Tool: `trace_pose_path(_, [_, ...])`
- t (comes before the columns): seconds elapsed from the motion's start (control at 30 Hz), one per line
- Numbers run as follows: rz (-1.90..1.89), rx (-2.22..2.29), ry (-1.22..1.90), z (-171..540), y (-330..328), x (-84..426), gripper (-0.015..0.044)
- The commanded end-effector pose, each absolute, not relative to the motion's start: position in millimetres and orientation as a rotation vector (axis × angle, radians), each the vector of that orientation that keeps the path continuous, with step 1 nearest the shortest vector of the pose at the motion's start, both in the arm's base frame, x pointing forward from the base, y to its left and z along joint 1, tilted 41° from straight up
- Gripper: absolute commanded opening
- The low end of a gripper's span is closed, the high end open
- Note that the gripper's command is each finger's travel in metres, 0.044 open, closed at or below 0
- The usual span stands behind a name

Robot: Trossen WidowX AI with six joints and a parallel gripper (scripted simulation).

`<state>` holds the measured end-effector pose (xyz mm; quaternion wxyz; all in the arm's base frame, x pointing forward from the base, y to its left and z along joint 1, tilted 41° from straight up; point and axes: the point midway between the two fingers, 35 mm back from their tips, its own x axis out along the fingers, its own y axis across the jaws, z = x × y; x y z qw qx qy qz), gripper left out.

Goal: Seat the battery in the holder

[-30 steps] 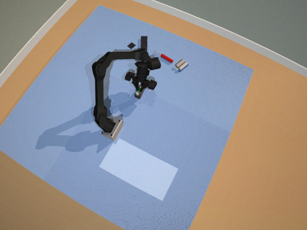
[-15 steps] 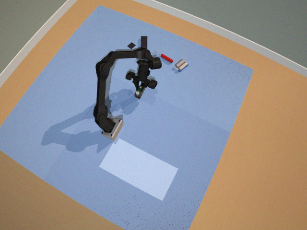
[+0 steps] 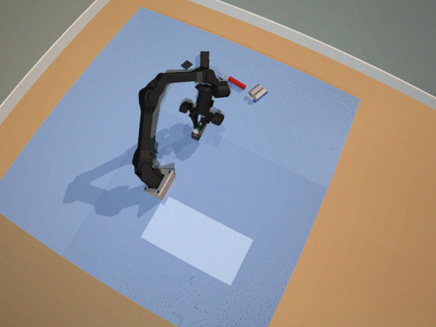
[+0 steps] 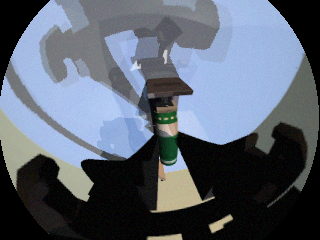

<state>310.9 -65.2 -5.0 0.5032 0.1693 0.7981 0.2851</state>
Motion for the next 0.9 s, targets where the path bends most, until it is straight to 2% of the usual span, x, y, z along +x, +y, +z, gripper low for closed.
trace_pose_path(0.0, [0.686,0.41,1.934,-7.8,-64.6,313.0,0.0083])
trace_pose_path(0.87, [0.651,0.411,1.883,-8.5,-64.4,327.5,0.0083])
